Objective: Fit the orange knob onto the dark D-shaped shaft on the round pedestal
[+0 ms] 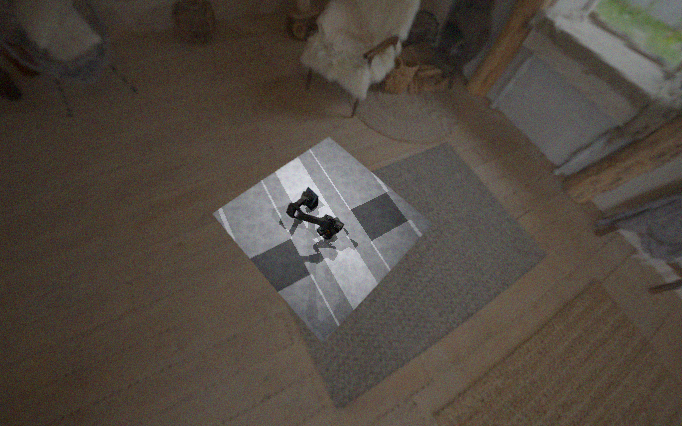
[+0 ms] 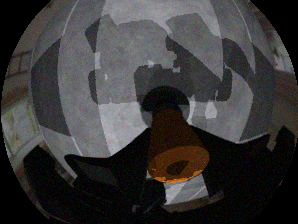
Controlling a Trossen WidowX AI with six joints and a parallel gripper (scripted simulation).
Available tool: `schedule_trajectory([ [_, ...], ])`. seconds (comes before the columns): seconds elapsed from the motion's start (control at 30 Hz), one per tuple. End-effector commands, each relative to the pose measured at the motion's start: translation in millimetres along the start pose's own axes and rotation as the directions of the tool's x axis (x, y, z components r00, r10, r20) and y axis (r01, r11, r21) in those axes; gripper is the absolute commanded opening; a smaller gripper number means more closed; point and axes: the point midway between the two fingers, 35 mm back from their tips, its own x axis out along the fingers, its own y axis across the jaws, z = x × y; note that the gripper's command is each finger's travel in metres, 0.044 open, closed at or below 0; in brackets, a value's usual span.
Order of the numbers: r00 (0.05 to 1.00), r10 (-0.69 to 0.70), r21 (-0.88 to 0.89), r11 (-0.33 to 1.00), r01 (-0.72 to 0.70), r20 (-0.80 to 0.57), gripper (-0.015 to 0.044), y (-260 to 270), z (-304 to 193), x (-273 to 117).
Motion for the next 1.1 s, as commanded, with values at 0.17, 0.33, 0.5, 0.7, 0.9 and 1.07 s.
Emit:
schedule_trajectory([
  [0.17, 1.000, 0.002, 0.092, 0.996, -0.003, 0.005, 0.0000, 2.2, 0.5, 0.9],
  [0.33, 1.000, 0.002, 0.092, 0.996, -0.002, 0.005, 0.0000, 0.8, 1.1, 1.4],
  [0.5, 1.000, 0.002, 0.092, 0.996, -0.002, 0.005, 0.0000, -2.4, 1.6, -0.1],
  [0.7, 1.000, 0.002, 0.092, 0.996, -0.002, 0.005, 0.0000, -4.8, 1.9, 0.9],
  [0.9, 1.000, 0.002, 0.092, 0.996, -0.002, 0.005, 0.0000, -4.4, 1.5, 3.3],
  [1.07, 1.000, 0.002, 0.092, 0.996, -0.002, 0.005, 0.0000, -3.2, 1.2, 3.7],
])
